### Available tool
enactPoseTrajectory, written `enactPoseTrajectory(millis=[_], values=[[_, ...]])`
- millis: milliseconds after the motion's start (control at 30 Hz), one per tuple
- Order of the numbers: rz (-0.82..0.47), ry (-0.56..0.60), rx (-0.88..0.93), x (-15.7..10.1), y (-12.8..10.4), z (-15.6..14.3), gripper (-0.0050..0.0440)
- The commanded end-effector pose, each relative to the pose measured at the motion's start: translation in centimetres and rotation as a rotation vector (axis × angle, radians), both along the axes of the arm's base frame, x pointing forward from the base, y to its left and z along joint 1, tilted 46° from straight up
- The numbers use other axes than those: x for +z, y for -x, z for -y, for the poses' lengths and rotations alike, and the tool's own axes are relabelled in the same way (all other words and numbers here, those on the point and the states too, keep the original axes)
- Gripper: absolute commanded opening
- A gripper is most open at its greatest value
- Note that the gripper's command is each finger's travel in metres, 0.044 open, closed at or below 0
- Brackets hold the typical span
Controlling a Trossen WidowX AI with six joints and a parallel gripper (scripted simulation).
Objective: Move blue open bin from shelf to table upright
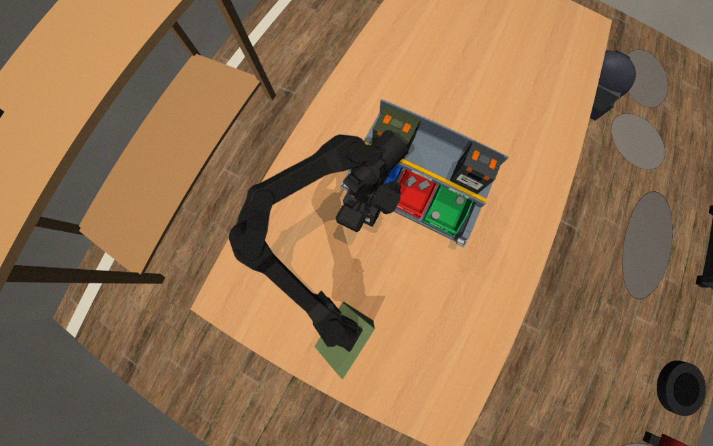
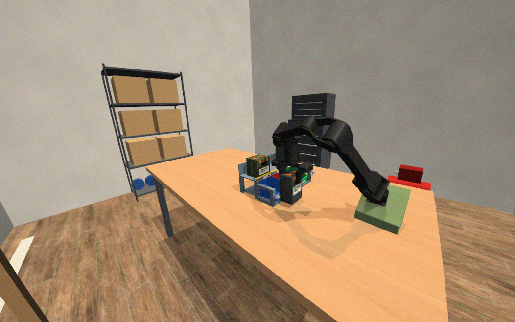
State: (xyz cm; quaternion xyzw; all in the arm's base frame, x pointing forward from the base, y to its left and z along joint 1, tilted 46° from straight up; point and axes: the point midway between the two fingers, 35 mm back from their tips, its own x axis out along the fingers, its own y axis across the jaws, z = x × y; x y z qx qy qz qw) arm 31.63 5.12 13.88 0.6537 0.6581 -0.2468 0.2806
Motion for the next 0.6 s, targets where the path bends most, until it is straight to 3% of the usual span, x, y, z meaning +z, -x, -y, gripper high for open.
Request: enactPoseTrajectory(millis=[0, 567], values=[[0.046, 0.010, -0.023, 1.01, -0.71, 0.97, 0.0000], [0.046, 0.010, -0.023, 0.88, -0.69, 0.93, 0.0000]])
